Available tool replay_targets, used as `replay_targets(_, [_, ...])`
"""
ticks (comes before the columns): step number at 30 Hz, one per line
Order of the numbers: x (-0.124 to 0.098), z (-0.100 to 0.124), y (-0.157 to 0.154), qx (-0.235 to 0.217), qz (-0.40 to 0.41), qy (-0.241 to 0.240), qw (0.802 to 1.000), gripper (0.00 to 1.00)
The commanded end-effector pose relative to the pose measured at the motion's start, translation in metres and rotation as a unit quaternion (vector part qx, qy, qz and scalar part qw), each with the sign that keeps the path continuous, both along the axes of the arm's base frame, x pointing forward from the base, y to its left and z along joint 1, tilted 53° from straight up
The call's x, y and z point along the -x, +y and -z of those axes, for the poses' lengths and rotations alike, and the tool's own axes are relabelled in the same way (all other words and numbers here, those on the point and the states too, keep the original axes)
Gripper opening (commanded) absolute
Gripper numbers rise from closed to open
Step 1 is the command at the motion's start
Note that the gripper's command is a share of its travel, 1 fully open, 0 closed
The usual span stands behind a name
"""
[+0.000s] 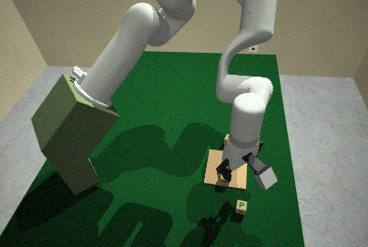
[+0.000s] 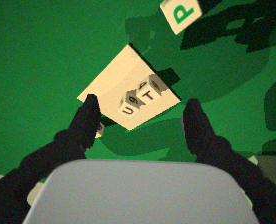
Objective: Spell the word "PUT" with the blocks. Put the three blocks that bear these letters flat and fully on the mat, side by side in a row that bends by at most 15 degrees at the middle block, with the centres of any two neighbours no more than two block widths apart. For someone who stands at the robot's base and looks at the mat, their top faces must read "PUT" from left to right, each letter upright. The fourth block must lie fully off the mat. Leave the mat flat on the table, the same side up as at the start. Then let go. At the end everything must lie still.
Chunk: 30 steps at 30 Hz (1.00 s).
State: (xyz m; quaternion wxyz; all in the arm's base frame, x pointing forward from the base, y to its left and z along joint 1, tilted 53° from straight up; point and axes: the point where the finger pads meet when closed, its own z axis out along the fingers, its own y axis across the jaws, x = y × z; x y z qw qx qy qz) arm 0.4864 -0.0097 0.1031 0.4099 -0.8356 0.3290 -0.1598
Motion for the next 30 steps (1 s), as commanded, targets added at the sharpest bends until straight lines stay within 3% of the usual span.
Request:
replay_targets(1, [-0.008, 0.004, -0.011, 0.034, -0.041, -0.045, 0.998, 1.00])
replay_targets(23, [-0.027, 0.022, -0.047, 0.146, -0.168, -0.165, 0.961, 1.00])
replay_targets(30, [-0.033, 0.030, -0.061, 0.186, -0.213, -0.208, 0.936, 1.00])
